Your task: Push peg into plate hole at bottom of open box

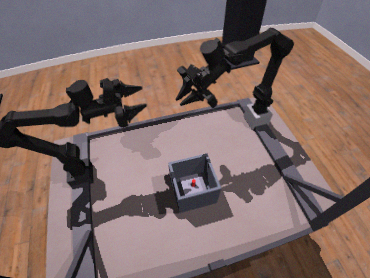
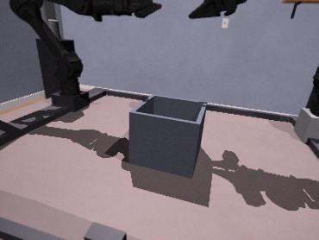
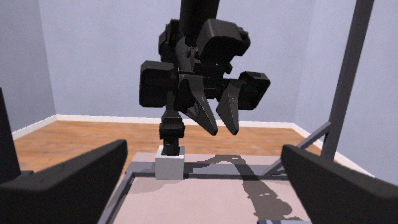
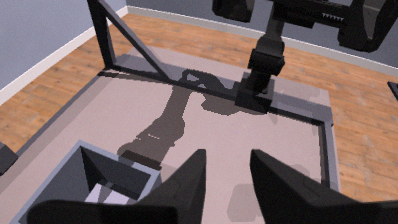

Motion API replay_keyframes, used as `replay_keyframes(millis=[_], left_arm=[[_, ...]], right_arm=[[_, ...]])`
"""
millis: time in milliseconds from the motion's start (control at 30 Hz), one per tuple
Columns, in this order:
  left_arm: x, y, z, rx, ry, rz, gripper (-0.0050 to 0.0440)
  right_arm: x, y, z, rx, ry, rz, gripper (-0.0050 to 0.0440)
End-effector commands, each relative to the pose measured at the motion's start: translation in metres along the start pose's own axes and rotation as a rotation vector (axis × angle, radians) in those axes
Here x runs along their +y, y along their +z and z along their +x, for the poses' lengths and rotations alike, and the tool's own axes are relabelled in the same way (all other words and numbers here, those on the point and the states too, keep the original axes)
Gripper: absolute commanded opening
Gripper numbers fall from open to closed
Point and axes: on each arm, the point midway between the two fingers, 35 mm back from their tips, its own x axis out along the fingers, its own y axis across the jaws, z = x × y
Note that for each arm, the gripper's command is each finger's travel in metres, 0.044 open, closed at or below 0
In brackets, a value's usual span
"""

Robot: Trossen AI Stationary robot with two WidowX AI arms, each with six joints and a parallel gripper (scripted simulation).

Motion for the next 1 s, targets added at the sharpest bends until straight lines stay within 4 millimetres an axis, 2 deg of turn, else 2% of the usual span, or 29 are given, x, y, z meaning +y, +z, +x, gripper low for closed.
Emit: replay_keyframes(millis=[0, 400, 467, 800, 967], left_arm=[[0.0, 0.006, -0.002, -0.018, -0.002, 0.0, 0.044], [0.0, 0.006, -0.001, -0.018, -0.003, 0.001, 0.044], [0.0, 0.006, -0.001, -0.018, -0.003, 0.001, 0.044], [0.0, 0.006, -0.001, -0.017, -0.003, 0.002, 0.044], [0.0, 0.006, -0.001, -0.017, -0.003, 0.003, 0.044]], right_arm=[[-0.014, 0.005, -0.026, -0.101, -0.04, 0.028, 0.0116], [-0.051, -0.004, -0.092, -0.349, -0.178, 0.099, 0.0116], [-0.051, -0.004, -0.092, -0.349, -0.178, 0.099, 0.0116], [-0.069, -0.024, -0.144, -0.553, -0.28, 0.136, 0.0116], [-0.071, -0.024, -0.152, -0.59, -0.297, 0.14, 0.0116]])
